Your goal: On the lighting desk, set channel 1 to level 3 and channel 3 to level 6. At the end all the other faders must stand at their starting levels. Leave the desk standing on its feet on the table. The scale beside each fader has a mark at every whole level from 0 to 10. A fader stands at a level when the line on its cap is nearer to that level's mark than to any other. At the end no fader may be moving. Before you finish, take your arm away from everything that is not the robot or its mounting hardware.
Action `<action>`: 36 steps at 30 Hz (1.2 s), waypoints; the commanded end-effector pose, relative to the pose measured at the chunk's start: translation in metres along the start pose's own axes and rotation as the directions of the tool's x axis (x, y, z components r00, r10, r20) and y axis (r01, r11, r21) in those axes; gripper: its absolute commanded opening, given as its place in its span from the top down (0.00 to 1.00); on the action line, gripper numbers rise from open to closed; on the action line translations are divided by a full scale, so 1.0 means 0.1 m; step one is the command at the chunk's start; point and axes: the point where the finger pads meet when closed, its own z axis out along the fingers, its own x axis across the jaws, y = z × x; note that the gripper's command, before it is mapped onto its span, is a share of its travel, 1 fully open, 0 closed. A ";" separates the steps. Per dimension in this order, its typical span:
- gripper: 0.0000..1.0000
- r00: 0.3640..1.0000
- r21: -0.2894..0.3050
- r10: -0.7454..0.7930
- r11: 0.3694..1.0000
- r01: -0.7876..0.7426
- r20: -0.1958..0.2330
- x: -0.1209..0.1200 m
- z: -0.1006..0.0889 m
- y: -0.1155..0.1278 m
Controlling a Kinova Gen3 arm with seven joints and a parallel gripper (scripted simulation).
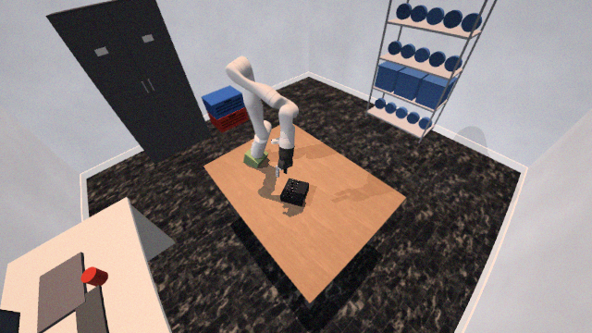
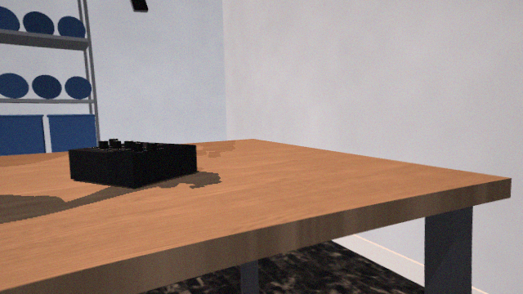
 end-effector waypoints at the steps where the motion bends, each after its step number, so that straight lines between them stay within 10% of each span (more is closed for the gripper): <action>1: 0.00 1.000 0.002 -0.012 1.000 0.012 -0.010 0.05 0.02 0.00; 36: 0.00 0.997 0.031 -0.003 1.000 0.005 -0.077 0.28 0.18 -0.03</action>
